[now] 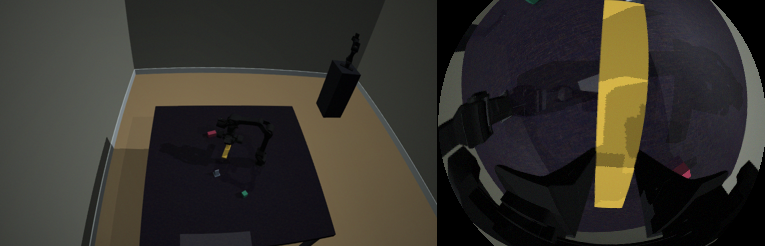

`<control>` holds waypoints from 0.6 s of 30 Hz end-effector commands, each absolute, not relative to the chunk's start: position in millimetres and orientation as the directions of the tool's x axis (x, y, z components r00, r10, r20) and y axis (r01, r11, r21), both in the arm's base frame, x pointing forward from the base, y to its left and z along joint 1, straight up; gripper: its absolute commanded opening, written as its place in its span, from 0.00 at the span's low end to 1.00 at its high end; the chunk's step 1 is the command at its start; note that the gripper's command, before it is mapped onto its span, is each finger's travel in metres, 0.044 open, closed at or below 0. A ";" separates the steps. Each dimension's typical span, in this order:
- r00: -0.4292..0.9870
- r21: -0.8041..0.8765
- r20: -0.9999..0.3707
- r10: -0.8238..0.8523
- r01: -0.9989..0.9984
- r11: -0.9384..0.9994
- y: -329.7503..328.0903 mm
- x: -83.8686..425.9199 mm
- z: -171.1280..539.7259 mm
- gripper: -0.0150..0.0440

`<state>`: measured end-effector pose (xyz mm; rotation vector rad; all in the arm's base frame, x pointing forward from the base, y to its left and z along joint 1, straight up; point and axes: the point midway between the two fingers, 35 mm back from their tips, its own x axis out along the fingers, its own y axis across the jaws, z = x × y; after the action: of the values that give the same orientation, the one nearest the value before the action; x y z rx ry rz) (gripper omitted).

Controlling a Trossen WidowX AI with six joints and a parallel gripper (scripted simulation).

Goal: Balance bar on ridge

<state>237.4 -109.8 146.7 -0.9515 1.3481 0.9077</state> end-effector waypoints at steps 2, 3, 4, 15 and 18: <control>0.022 -0.024 -1.000 -0.009 -0.954 0.298 -98.4 249.7 147.1 0.25; 0.022 -0.024 -1.000 -0.008 -0.958 0.285 -96.0 252.0 147.3 0.25; 0.022 -0.024 -1.000 -0.008 -0.962 0.272 -93.5 254.4 147.5 0.25; 0.024 -0.025 -1.000 -0.006 -0.991 0.131 -64.4 278.8 149.5 0.25; 0.025 -0.025 -1.000 -0.005 -0.995 0.092 -55.8 285.1 149.9 0.25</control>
<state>278.3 -64.6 150.3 -1.1277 1.2532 1.0841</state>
